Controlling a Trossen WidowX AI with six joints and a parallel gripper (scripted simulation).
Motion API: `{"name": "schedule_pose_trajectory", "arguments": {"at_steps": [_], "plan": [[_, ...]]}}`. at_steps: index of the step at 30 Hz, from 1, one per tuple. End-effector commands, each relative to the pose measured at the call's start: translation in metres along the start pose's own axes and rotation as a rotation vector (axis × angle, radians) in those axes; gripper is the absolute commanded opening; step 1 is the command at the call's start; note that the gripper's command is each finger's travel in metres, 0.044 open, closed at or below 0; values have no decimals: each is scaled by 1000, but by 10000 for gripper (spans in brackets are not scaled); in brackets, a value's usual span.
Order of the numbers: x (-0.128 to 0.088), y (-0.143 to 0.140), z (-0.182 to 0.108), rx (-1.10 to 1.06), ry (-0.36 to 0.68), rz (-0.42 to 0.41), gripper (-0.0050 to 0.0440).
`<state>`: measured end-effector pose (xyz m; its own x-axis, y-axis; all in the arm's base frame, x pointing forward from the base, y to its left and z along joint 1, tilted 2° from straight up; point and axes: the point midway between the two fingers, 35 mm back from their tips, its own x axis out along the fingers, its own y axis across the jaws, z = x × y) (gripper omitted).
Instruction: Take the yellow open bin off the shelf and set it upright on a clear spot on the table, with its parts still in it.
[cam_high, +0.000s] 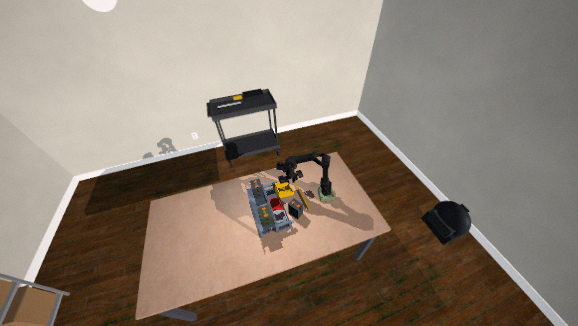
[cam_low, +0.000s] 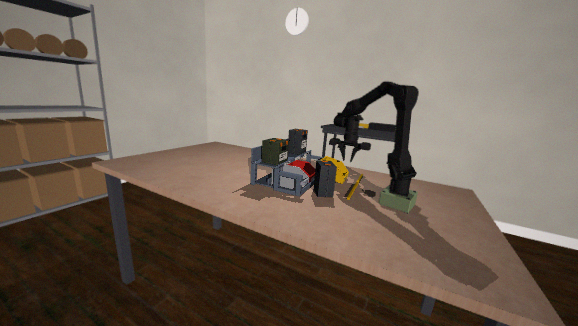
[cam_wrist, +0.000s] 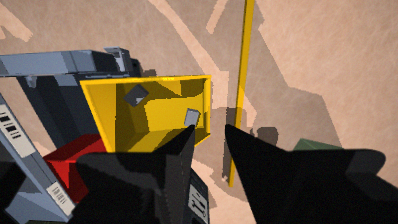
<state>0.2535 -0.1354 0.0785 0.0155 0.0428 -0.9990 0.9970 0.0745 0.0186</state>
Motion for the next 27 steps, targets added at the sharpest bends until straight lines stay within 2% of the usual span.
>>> {"name": "schedule_pose_trajectory", "arguments": {"at_steps": [1, 27], "plan": [[-3, 2, 2, -7, -14, 12, 150], [-4, 2, 1, -1, -11, 17, 150]]}}
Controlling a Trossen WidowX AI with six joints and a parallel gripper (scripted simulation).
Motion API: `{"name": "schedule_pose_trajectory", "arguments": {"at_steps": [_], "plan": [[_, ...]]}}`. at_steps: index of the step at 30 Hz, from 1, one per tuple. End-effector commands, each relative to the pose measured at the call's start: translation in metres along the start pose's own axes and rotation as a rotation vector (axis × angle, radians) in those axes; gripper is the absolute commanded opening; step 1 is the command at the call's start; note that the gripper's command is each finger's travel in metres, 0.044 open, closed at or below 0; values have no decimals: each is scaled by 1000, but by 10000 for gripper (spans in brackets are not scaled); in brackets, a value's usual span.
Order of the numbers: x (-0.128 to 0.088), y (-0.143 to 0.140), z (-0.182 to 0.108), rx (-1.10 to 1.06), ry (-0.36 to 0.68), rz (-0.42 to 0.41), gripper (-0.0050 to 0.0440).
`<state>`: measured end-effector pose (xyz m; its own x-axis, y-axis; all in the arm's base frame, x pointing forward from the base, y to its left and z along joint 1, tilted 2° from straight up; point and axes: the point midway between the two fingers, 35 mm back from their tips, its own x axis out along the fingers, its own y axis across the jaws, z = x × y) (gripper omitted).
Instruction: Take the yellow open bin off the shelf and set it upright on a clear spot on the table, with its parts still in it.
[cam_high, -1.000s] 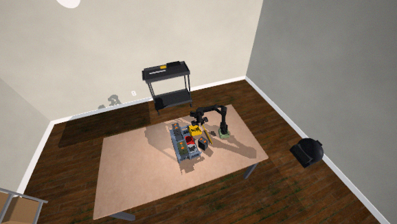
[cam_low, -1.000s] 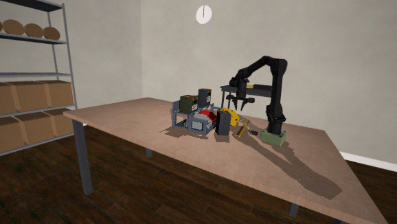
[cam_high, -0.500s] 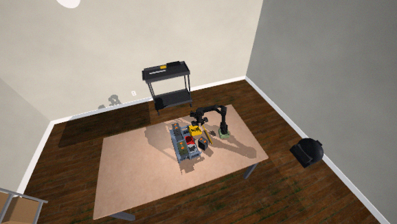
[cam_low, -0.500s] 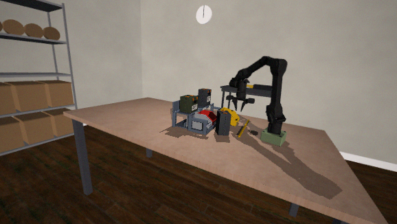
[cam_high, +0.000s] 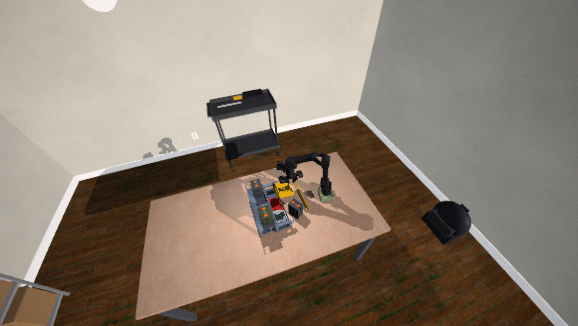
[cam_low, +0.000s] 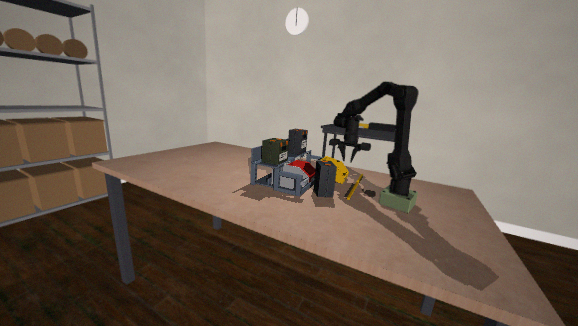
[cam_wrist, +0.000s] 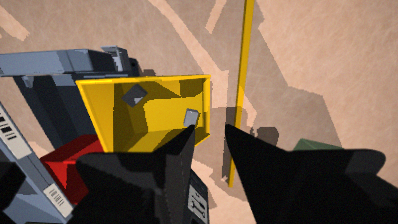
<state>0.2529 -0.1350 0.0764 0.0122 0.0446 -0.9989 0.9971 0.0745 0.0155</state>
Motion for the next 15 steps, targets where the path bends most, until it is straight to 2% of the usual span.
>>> {"name": "schedule_pose_trajectory", "arguments": {"at_steps": [1, 6, 15], "plan": [[-6, 3, 1, -1, -13, 20, 150], [-23, 39, 1, -7, -16, 15, 150], [-23, 39, 1, -7, -16, 15, 150]]}}
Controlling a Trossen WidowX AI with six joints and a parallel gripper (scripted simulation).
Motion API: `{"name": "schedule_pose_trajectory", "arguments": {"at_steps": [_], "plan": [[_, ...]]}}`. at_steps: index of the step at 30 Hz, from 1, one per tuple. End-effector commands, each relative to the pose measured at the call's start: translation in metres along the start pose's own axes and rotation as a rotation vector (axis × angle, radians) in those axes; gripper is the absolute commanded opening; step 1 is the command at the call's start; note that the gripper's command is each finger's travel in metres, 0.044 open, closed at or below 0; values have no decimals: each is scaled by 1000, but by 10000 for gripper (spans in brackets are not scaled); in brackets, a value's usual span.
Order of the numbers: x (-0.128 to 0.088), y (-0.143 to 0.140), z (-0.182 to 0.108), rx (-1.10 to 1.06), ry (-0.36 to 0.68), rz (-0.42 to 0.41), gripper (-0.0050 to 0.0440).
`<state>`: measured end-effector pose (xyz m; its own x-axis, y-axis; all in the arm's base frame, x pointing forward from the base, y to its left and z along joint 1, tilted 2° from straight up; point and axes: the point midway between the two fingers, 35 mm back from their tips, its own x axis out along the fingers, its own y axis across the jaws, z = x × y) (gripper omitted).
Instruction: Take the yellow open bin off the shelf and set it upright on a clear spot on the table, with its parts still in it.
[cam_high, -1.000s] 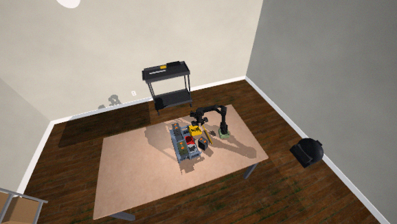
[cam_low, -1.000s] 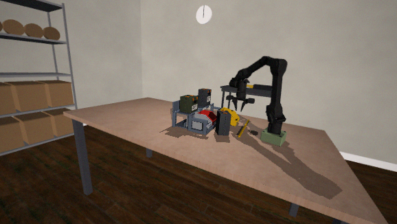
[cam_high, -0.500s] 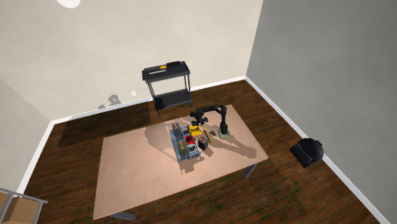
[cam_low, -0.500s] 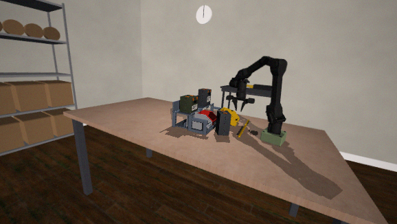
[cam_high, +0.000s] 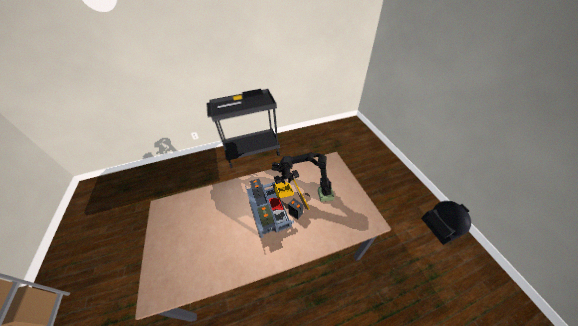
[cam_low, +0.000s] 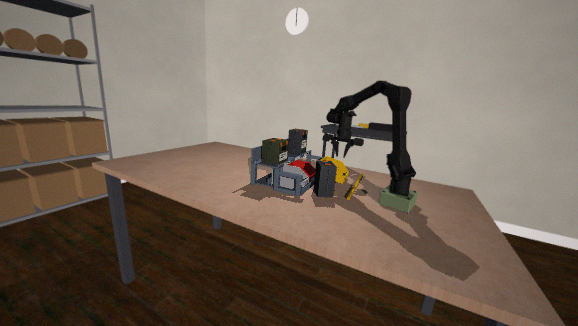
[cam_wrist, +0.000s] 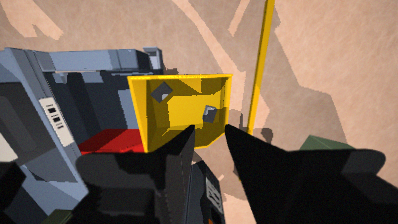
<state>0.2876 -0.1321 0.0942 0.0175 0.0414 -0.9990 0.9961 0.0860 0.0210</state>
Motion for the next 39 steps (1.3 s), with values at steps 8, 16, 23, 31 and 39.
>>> {"name": "schedule_pose_trajectory", "arguments": {"at_steps": [8, 16, 23, 31, 39], "plan": [[-23, 40, 1, 5, -12, 12, 150], [-23, 40, 1, 5, -12, 12, 150], [-37, 70, 1, 2, -12, 18, 150], [-45, 91, 2, 5, -12, 15, 150], [-48, 93, 1, 1, -13, 25, 150]]}}
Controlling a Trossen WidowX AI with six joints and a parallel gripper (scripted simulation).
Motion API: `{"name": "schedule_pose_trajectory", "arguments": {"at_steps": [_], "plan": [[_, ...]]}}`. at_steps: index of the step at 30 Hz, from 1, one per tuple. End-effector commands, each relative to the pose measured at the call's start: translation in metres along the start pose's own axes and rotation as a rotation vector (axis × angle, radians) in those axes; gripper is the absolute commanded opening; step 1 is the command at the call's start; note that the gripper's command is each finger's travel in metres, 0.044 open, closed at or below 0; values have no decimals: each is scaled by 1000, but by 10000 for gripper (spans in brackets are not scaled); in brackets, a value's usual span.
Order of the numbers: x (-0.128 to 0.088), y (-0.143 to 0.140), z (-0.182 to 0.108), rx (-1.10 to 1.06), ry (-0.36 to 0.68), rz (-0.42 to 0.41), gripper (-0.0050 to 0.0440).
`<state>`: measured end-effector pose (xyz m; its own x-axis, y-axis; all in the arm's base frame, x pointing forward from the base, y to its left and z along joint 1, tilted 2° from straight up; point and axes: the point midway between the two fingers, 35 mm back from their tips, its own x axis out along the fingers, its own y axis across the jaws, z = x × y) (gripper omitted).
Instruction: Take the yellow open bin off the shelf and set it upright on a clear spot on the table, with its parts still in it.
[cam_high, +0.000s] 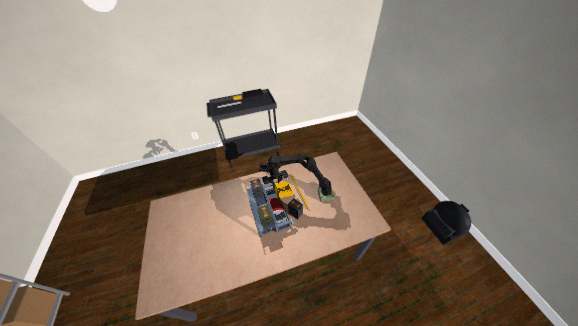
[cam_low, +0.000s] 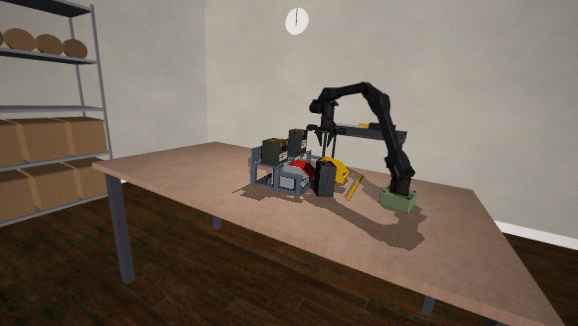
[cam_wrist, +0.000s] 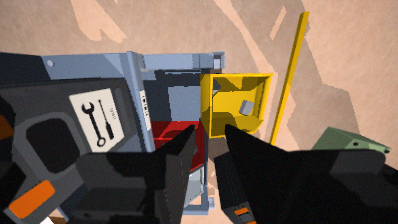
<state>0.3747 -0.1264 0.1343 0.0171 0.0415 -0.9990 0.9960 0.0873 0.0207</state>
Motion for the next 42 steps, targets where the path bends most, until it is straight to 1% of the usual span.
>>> {"name": "schedule_pose_trajectory", "arguments": {"at_steps": [1, 3, 15, 16, 20, 42], "plan": [[-10, 8, 1, 3, -13, 23, 150], [-9, 12, 2, 6, -12, 19, 150], [-9, 12, 2, 6, -12, 19, 150], [-11, 10, 1, 0, -13, 28, 150], [-5, 4, 2, 6, -12, 19, 150], [-6, 0, 1, 6, -12, 19, 150]]}}
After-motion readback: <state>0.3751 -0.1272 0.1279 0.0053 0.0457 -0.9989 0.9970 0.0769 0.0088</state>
